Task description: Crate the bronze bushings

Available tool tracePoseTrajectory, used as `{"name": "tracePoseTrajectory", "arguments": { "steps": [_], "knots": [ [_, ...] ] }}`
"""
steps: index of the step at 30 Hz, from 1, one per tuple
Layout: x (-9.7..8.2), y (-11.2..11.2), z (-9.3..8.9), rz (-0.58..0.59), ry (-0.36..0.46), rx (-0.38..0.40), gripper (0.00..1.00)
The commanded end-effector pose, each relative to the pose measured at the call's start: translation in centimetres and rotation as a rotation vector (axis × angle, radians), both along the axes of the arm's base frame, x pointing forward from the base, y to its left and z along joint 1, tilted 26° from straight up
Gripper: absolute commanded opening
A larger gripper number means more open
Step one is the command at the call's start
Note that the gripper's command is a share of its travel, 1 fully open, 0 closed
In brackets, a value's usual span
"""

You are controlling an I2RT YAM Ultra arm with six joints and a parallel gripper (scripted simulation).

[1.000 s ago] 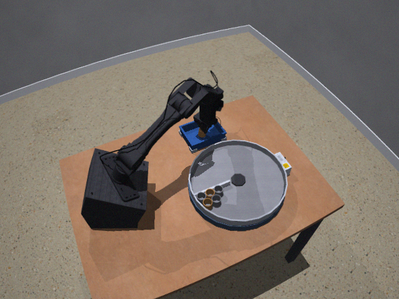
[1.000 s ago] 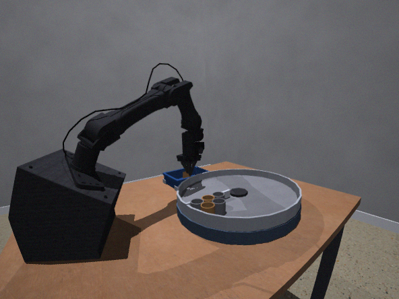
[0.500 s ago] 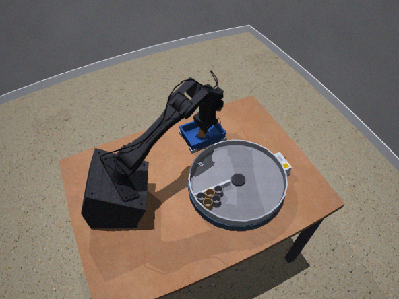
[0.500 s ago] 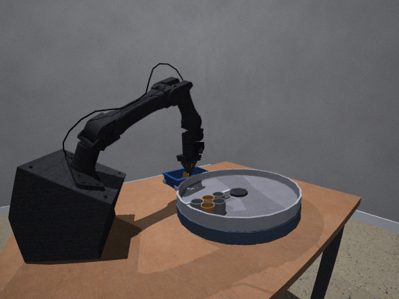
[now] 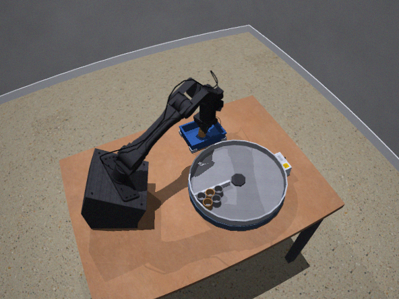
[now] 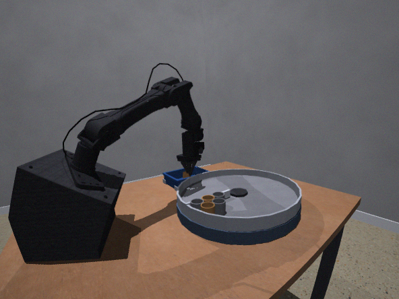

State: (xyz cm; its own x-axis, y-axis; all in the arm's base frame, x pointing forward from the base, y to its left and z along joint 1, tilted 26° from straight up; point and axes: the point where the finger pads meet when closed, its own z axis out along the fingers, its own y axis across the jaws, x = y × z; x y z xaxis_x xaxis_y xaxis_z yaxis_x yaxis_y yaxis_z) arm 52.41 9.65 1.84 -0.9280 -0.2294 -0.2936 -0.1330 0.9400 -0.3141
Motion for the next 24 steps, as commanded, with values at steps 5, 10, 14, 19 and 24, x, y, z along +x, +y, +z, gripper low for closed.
{"name": "tracePoseTrajectory", "arguments": {
  "steps": [5,10,14,19,24],
  "knots": [
    [1.49,1.10,2.90,0.019,-0.076,0.024,0.00],
    [1.56,1.08,2.58,0.019,-0.075,0.024,0.00],
    [1.55,1.05,2.30,0.019,-0.072,0.023,0.00],
    [1.48,1.03,2.28,0.019,-0.069,0.022,0.00],
    [1.48,1.03,2.28,0.019,-0.069,0.022,0.00]
  ]
}}
